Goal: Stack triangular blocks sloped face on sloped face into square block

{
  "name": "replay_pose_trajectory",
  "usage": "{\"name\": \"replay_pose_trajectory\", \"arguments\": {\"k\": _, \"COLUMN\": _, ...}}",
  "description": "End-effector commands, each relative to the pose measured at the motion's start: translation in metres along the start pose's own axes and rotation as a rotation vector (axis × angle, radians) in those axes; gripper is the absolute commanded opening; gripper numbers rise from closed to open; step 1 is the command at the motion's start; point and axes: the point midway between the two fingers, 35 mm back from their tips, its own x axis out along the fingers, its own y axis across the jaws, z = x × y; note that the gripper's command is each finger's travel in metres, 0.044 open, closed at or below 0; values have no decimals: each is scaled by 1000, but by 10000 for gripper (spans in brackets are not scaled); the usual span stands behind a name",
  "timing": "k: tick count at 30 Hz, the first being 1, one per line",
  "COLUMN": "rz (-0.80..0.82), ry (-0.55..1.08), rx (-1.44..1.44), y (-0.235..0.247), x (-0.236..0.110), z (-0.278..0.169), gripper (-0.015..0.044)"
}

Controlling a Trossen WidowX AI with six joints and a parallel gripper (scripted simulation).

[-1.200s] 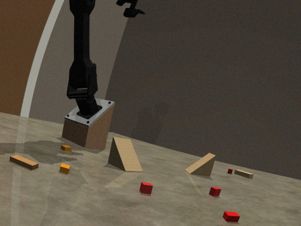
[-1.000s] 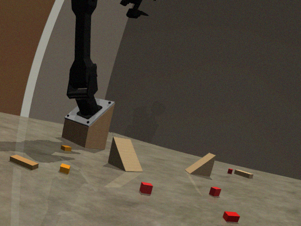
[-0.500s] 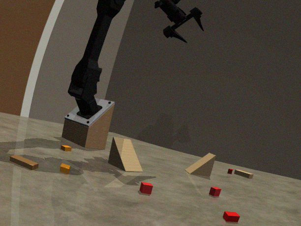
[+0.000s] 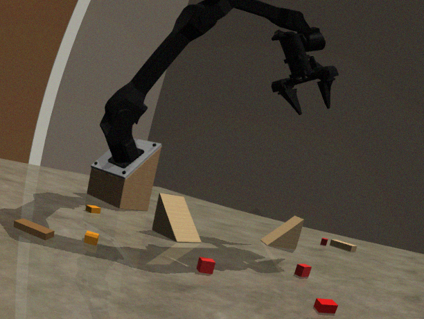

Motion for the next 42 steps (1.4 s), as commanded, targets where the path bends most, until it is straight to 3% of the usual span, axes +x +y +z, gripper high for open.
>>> {"name": "replay_pose_trajectory", "arguments": {"k": 1, "rz": 41, "ry": 189, "rx": 168, "y": -27, "x": 52, "z": -42, "gripper": 440}}
{"name": "replay_pose_trajectory", "arguments": {"k": 13, "rz": 137, "ry": 697, "rx": 556, "y": -60, "x": 161, "z": -179, "gripper": 440}}
{"name": "replay_pose_trajectory", "arguments": {"k": 42, "rz": 138, "ry": 706, "rx": 566, "y": -50, "x": 193, "z": -201, "gripper": 440}}
